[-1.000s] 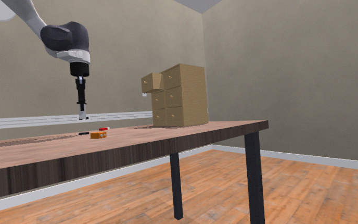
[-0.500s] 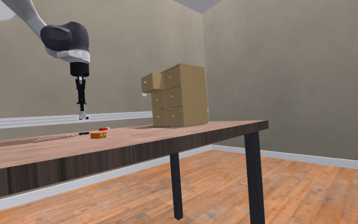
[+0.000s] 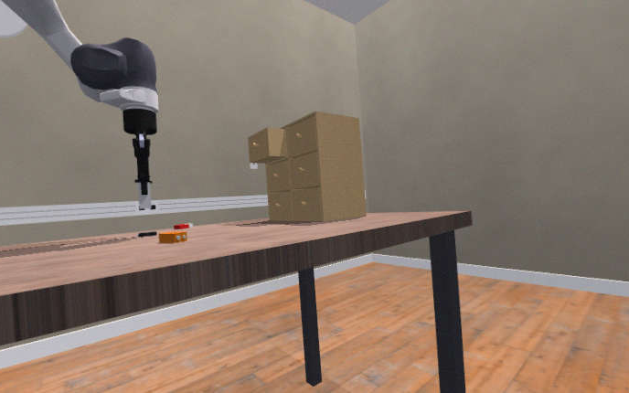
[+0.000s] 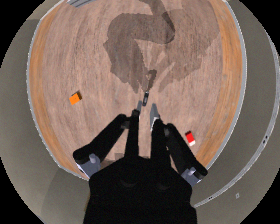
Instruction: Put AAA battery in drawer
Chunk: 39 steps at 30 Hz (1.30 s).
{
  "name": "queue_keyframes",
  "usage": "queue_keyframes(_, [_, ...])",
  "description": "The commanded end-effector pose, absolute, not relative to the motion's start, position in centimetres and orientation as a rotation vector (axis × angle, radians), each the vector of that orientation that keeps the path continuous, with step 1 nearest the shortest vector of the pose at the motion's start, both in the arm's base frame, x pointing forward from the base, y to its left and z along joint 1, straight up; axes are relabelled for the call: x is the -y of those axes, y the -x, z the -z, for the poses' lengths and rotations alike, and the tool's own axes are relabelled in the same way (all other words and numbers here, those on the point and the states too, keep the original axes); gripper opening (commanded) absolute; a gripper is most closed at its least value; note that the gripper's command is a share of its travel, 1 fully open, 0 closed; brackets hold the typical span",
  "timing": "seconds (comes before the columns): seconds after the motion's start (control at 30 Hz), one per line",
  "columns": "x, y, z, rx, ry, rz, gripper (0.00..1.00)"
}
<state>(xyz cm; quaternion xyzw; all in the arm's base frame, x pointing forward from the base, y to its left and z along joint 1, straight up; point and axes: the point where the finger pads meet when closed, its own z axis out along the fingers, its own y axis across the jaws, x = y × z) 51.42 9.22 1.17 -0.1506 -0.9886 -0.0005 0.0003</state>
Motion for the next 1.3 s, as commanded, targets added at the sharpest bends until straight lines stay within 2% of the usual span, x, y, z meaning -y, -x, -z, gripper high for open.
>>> queue_keyframes(0.0, [-9.1,-51.4,-1.1,3.103,0.488,-0.003,0.23])
queue_keyframes(1.27, [-9.1,-51.4,4.1,3.103,0.488,-0.003,0.23])
